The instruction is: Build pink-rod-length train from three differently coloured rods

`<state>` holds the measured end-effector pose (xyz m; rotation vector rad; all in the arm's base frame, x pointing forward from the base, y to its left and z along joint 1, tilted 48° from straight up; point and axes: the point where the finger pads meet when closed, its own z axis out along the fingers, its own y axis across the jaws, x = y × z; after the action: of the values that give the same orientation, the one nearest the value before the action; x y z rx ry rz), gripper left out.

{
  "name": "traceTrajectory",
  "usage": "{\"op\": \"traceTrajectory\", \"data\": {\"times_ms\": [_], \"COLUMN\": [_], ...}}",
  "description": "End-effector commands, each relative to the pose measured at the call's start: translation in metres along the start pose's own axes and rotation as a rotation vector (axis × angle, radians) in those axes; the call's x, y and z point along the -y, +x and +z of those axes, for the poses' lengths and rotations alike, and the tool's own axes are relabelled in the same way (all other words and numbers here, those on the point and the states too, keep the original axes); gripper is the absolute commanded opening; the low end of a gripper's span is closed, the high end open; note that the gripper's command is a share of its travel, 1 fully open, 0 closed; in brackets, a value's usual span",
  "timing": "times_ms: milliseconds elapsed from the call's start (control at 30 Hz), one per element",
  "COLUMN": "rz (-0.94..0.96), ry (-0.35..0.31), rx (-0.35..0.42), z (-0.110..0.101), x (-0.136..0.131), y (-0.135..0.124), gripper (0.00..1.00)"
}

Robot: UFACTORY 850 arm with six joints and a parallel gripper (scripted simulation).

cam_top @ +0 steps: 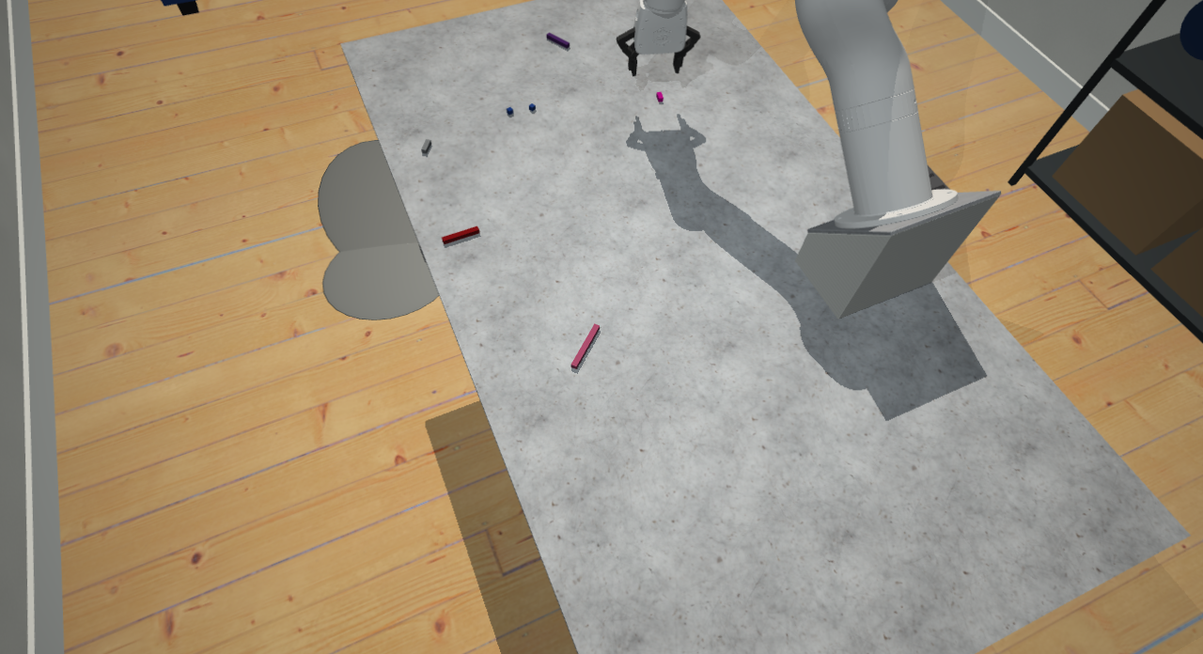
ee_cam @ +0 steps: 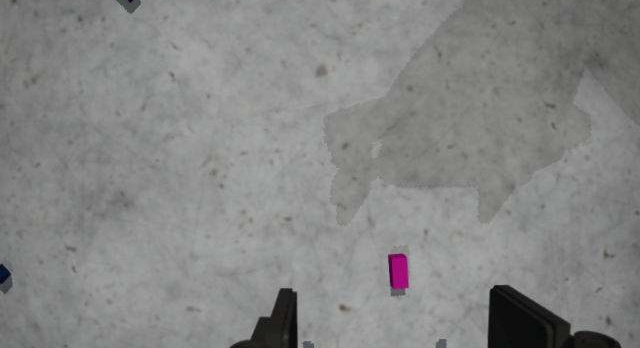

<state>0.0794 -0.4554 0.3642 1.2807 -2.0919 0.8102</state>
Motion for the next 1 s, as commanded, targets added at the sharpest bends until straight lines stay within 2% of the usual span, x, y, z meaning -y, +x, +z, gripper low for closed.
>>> {"op": "traceTrajectory", "data": {"times_ms": [0, 33, 967], "rz": [-0.067, -0.067, -0.067], "ry": [0.009, 0.009, 0.009], "rx": [0.013, 0.013, 0.013], "z": [-0.0034, -0.0034, -0.0034], "x": [-0.02, -0.02, -0.02], "y": [-0.0069, -0.0069, -0.0069], "gripper": [1.0, 0.24, 0.24]}}
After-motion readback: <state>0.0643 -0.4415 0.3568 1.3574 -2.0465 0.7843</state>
